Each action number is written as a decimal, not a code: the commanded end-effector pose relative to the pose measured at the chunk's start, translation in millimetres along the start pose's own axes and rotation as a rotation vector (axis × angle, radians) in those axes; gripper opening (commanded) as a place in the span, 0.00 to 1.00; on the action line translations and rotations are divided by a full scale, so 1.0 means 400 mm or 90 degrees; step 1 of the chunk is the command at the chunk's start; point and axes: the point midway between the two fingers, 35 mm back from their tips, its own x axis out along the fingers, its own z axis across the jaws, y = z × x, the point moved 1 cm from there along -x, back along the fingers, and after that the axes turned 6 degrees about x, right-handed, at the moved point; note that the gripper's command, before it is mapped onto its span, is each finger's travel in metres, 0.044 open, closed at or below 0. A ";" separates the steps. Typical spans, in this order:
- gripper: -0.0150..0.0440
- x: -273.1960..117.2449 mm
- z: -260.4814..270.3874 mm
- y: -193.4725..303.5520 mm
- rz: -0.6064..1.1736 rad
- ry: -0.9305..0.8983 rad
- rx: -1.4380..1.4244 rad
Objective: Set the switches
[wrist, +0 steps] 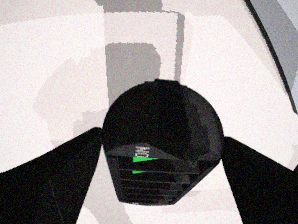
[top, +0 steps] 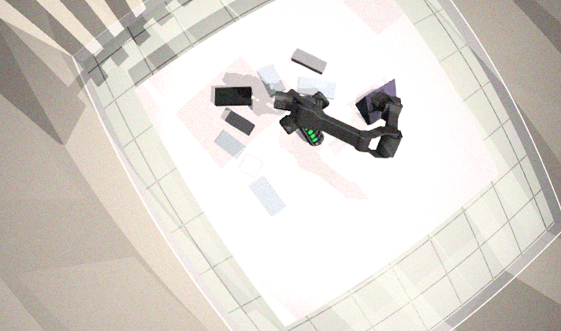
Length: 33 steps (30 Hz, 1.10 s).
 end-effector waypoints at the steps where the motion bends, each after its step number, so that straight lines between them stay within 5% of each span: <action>1: 0.82 -0.012 0.001 0.013 -0.006 -0.006 0.000; 33: 0.82 -0.049 -0.005 0.071 -0.049 -0.010 0.001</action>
